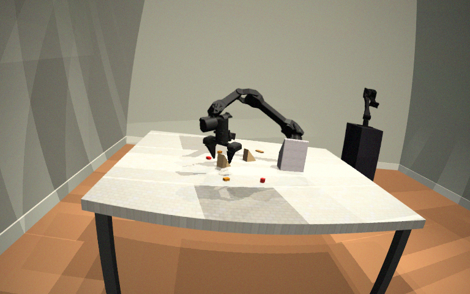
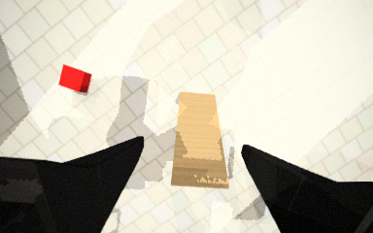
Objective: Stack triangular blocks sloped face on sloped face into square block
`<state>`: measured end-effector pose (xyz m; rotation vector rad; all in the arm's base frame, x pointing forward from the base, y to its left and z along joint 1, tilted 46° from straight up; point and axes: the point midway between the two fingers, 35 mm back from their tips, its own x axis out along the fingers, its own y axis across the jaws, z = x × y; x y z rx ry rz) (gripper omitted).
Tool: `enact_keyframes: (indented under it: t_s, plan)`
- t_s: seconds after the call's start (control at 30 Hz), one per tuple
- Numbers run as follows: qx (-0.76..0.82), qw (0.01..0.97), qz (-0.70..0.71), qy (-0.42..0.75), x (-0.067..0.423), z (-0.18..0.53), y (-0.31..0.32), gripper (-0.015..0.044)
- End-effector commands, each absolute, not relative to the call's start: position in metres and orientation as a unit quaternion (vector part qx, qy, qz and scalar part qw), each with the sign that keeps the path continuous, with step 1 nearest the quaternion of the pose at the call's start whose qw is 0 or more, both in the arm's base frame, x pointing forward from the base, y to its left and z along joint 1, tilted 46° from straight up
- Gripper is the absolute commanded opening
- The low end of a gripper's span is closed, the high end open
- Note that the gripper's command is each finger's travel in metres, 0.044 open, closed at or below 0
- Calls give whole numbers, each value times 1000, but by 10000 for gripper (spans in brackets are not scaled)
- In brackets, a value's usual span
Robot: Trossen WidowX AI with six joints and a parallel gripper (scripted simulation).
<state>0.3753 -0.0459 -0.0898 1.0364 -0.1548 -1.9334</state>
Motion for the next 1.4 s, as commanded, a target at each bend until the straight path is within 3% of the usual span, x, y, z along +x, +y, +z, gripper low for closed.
enact_keyframes:
  t_s: [0.0,0.33,0.7,0.93,1.07,1.37]
  plan:
    - [417,455,-784,-63,372,-93,-53,440]
    - [416,456,-784,-64,366,-100,-63,440]
    - [416,456,-784,-64,366,-100,-63,151]
    - [416,456,-784,-64,366,-100,-63,105]
    - [417,455,-784,-64,366,-100,-63,0]
    - [438,456,-773,-51,364,-96,-61,0]
